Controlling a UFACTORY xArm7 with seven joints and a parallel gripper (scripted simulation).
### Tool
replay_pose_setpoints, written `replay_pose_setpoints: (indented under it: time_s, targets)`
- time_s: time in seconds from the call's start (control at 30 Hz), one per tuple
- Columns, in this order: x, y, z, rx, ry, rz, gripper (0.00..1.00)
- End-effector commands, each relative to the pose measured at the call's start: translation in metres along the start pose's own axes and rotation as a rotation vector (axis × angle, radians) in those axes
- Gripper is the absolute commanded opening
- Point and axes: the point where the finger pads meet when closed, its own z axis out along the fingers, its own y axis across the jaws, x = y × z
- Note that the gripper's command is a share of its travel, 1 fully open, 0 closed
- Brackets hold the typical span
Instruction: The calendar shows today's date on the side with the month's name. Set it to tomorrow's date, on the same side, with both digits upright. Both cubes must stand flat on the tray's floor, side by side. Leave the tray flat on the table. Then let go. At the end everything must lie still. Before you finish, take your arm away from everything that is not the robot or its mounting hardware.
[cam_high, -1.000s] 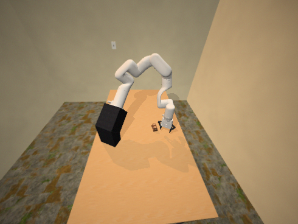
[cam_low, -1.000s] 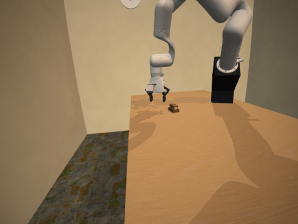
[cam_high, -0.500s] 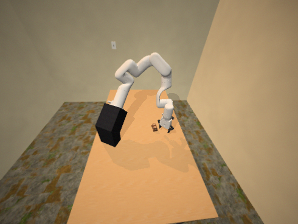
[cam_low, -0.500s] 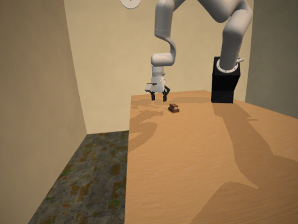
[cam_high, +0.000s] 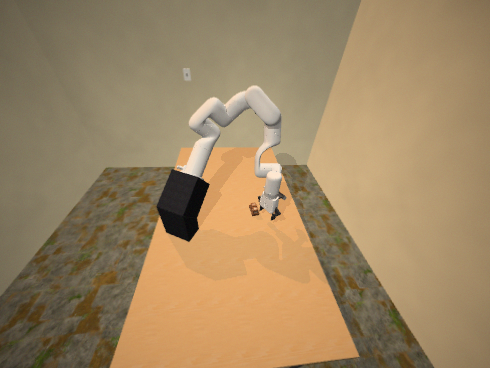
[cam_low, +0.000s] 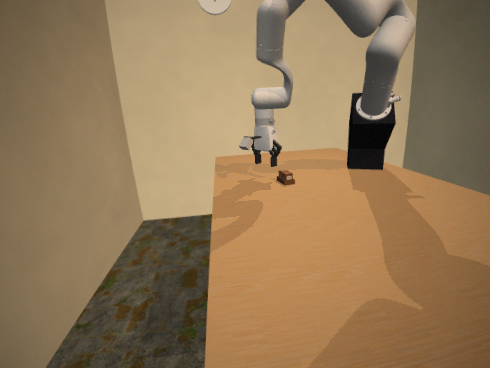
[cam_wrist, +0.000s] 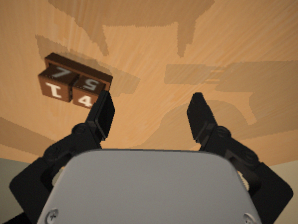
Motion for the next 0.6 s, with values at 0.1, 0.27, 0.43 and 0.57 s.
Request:
replay_pose_setpoints:
  time_s: [0.1, 0.27, 0.43, 0.57]
  targets:
    - [-0.019, -0.006, -0.001, 0.001, -0.007, 0.064, 1.00]
    - [-0.020, -0.006, -0.001, 0.001, -0.008, 0.112, 1.00]
    - [-0.024, -0.008, -0.002, 0.000, -0.008, 0.309, 1.00]
    - [-0.041, -0.014, -0.002, 0.000, -0.008, 0.325, 1.00]
